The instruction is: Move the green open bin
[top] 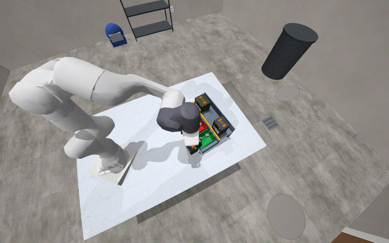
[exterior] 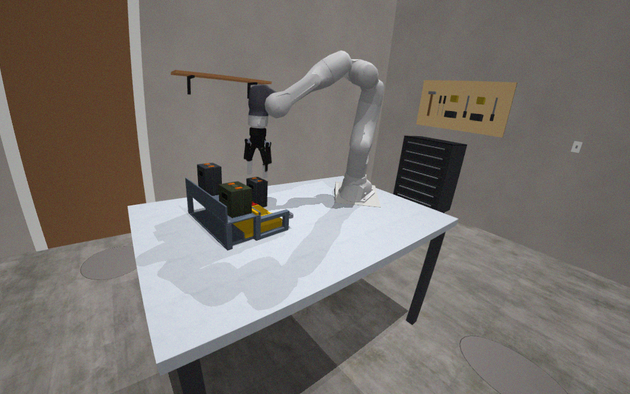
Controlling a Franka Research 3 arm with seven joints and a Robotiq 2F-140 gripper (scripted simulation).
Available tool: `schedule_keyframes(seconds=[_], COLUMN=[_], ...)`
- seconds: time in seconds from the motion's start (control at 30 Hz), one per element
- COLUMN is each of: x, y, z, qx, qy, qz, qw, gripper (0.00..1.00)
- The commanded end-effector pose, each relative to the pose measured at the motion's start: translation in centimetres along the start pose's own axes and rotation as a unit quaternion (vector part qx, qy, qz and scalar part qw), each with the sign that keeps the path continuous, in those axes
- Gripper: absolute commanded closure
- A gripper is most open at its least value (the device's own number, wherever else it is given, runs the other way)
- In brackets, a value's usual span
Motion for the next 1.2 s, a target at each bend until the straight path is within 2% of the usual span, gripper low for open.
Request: schedule_keyframes(seconds=[0.0, 0.1, 0.53, 0.67, 1.1, 1.17], x=[0.01, 0.03, 0.03, 0.03, 0.03, 0.03], y=[0.0, 0.02, 0.0, 0.02, 0.0, 0.01], z=[-0.02, -0.04, -0.05, -0.07, -0.08, -0.08], qx=[-0.001, -0.002, 0.001, -0.001, 0.002, 0.0], qy=[-0.05, -0.127, -0.123, -0.225, -0.221, -0.272], qz=[0.0, 0.001, 0.001, 0.001, 0.001, 0.001], qw=[0.999, 0.992, 0.992, 0.974, 0.975, 0.962], gripper=[0.43, 0.43, 0.43, 0.43, 0.43, 0.43])
Point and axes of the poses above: the point where the finger pads meet when closed, its own y axis out along the fingers, its own x axis across the jaws, z = x × y, the point moved 10 cm from there along -y, back along the fingers, and after that the axes turned 5 degrees about -y, right-handed, at the moved point
